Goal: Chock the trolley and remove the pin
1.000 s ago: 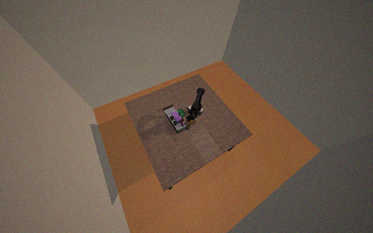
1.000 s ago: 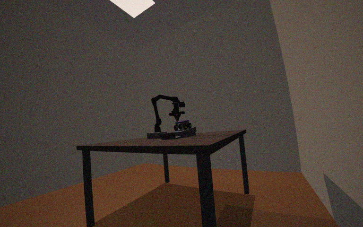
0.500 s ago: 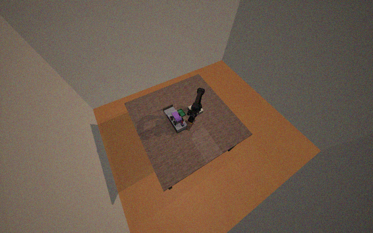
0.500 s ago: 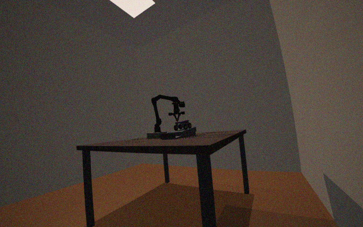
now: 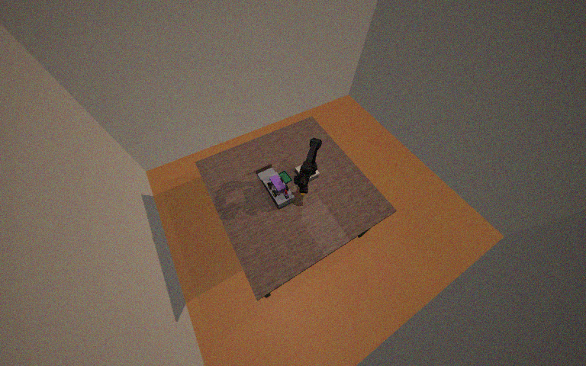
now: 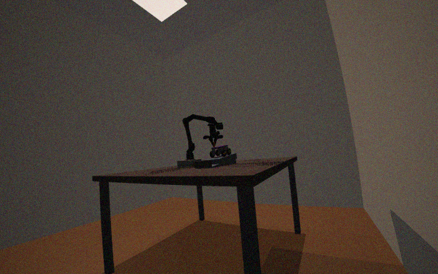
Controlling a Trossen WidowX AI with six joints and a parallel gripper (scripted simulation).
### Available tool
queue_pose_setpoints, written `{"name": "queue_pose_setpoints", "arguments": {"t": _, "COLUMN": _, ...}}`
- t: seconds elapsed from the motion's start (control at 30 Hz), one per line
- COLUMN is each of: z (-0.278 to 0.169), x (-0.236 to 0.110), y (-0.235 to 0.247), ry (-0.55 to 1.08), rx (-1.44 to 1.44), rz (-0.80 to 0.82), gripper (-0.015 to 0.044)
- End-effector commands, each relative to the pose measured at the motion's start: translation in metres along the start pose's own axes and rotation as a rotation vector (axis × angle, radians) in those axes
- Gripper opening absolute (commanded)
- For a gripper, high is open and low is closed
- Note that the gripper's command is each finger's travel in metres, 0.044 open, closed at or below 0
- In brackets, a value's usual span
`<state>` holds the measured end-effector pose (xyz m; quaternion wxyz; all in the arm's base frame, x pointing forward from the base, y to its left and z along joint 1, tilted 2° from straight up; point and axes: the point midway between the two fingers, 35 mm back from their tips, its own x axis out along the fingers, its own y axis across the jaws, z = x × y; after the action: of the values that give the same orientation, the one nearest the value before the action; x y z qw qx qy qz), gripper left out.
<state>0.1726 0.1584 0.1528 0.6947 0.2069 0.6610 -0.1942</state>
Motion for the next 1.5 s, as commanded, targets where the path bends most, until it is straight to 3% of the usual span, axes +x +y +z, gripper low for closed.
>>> {"name": "queue_pose_setpoints", "arguments": {"t": 0.0, "z": 0.000, "x": 0.000, "y": 0.000, "ry": 0.003, "rx": -0.146, "rz": 0.000, "gripper": 0.0000}}
{"name": "queue_pose_setpoints", "arguments": {"t": 0.47, "z": 0.000, "x": 0.000, "y": 0.000, "ry": 0.003, "rx": -0.603, "rz": 0.001, "gripper": 0.0000}}
{"name": "queue_pose_setpoints", "arguments": {"t": 0.77, "z": 0.002, "x": 0.000, "y": -0.002, "ry": 0.003, "rx": -0.611, "rz": 0.001, "gripper": 0.0000}}
{"name": "queue_pose_setpoints", "arguments": {"t": 1.47, "z": 0.060, "x": 0.004, "y": -0.047, "ry": -0.002, "rx": -0.629, "rz": -0.005, "gripper": 0.0000}}
